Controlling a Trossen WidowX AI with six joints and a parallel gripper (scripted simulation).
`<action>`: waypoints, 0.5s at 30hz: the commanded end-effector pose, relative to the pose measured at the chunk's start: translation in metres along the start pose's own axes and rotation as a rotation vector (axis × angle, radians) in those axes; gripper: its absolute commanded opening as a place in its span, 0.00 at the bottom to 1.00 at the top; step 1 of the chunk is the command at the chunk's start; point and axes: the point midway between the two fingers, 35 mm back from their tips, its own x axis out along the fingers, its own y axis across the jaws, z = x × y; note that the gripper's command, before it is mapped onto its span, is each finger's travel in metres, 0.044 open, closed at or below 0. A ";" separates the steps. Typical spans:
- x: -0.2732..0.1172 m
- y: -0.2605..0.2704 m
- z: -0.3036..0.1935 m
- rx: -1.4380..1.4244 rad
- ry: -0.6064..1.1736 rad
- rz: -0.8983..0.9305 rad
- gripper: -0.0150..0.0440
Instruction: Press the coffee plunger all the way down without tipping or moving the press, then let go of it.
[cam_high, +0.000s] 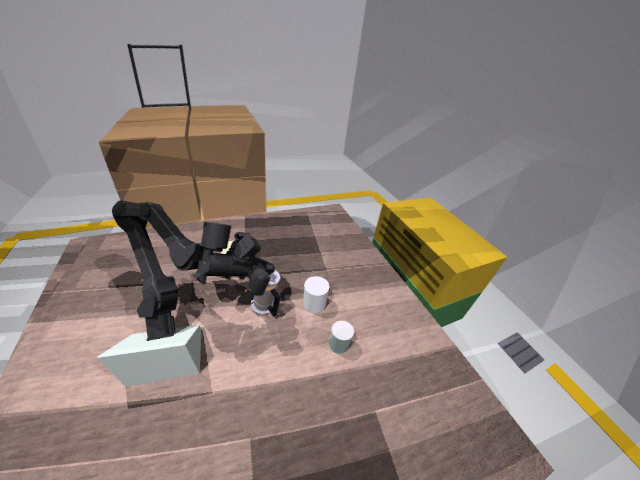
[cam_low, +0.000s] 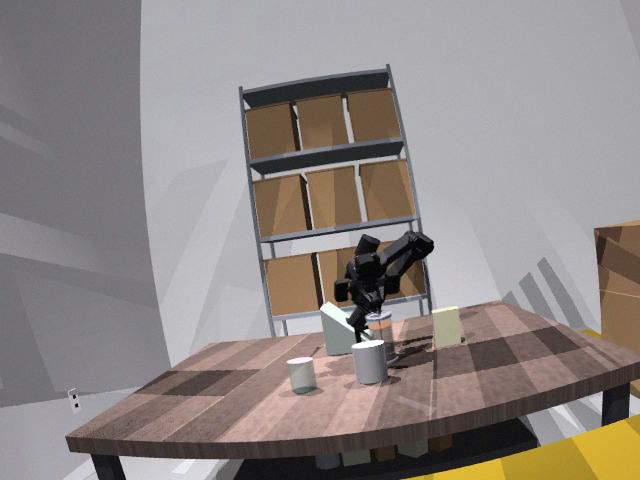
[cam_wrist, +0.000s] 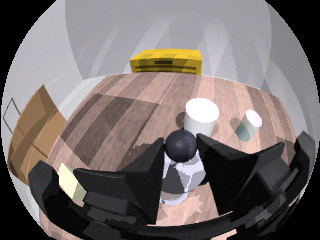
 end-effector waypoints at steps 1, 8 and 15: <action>0.003 0.000 -0.007 0.027 0.022 0.015 0.46; 0.003 -0.001 -0.006 0.027 0.021 0.015 0.46; 0.004 -0.002 -0.006 0.027 0.021 0.015 0.46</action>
